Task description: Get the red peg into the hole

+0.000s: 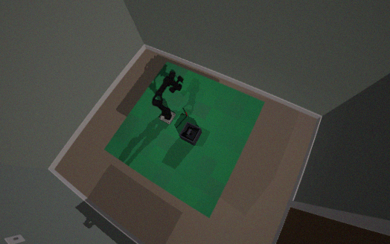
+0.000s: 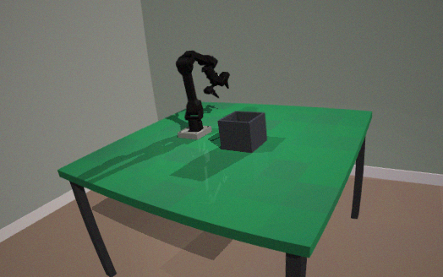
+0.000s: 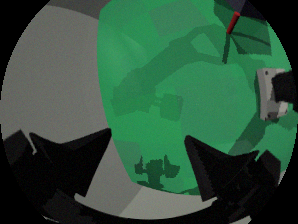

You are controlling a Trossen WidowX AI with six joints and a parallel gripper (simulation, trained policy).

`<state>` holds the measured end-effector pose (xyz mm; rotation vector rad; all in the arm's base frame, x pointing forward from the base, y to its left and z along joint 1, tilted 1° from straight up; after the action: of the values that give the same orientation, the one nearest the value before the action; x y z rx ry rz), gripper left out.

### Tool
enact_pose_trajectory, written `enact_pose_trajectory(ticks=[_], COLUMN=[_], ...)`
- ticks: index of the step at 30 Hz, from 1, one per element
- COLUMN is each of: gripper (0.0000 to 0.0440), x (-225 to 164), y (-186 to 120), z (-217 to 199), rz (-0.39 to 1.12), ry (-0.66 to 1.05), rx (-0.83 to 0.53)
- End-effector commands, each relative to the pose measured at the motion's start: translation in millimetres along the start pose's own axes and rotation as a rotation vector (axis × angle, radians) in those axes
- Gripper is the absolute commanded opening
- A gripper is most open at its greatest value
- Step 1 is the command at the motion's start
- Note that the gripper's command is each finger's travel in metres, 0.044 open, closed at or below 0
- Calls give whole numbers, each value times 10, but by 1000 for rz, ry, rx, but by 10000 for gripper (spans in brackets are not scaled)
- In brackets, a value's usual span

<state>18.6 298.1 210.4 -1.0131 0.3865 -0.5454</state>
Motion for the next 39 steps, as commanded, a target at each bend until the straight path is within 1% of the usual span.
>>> enact_pose_trajectory(ticks=[1, 10, 19, 28, 39], gripper=[433, 435, 440, 440, 440], x=[361, 1183, 1789, 2146, 2361], y=[-57, -168, -293, -357, -271], z=[114, 155, -11, -248, -532], rz=[-67, -195, -232, -214, -181], ry=[55, 199, 325, 438, 555], rx=[-46, -191, -334, -448, -526])
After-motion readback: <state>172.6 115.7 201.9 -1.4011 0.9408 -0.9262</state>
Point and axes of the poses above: the point midway between the two fingers, 35 mm back from their tips, its own y axis out along the fingers, its own z axis across the jaws, x = y × z, the point moved 6 cm from there along -y, back along the fingers, and after that the axes turned 5 degrees about y, right-handed, at the moved point
